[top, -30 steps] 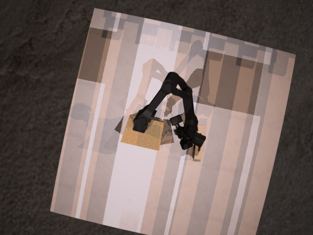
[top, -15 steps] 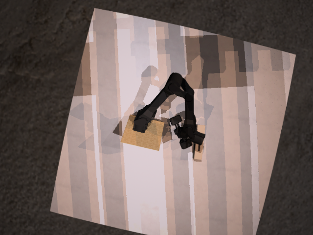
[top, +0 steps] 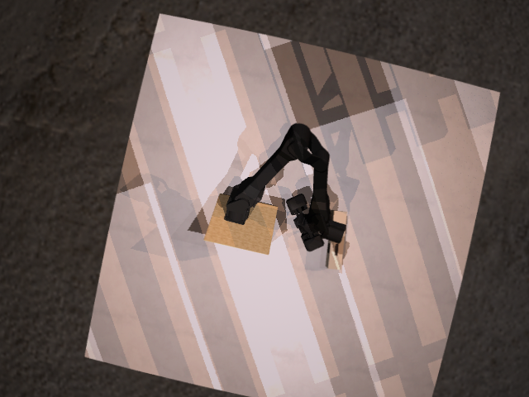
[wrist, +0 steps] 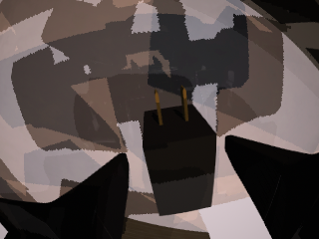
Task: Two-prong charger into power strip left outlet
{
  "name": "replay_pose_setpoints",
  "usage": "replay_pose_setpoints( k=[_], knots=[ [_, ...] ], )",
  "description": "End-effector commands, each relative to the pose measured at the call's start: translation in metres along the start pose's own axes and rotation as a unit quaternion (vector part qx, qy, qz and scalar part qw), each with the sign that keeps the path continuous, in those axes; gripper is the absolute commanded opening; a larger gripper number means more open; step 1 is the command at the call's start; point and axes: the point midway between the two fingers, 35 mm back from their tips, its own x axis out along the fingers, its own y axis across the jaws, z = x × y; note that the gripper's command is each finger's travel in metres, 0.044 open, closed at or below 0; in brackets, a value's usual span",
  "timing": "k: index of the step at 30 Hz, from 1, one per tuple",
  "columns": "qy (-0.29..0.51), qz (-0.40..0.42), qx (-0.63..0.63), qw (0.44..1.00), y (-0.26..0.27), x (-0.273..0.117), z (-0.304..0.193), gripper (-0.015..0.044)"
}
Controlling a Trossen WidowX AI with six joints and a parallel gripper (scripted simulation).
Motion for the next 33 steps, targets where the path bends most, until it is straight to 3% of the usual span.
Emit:
replay_pose_setpoints(
  k=[1,4,11,15,28,33],
  knots=[
    [0.000,0.000,-0.001,1.000,0.000,0.000,0.000,0.0230],
    [0.000,0.000,-0.001,1.000,0.000,0.000,0.000,0.0151],
    [0.000,0.000,-0.001,1.000,0.000,0.000,0.000,0.0105],
    [0.001,0.000,0.000,1.000,-0.001,-0.006,0.000,0.0000],
    [0.001,0.001,0.001,1.000,-0.002,-0.053,-0.005,0.0000],
    [0.000,0.002,0.012,1.000,-0.003,-0.053,-0.006,0.0000]
  ],
)
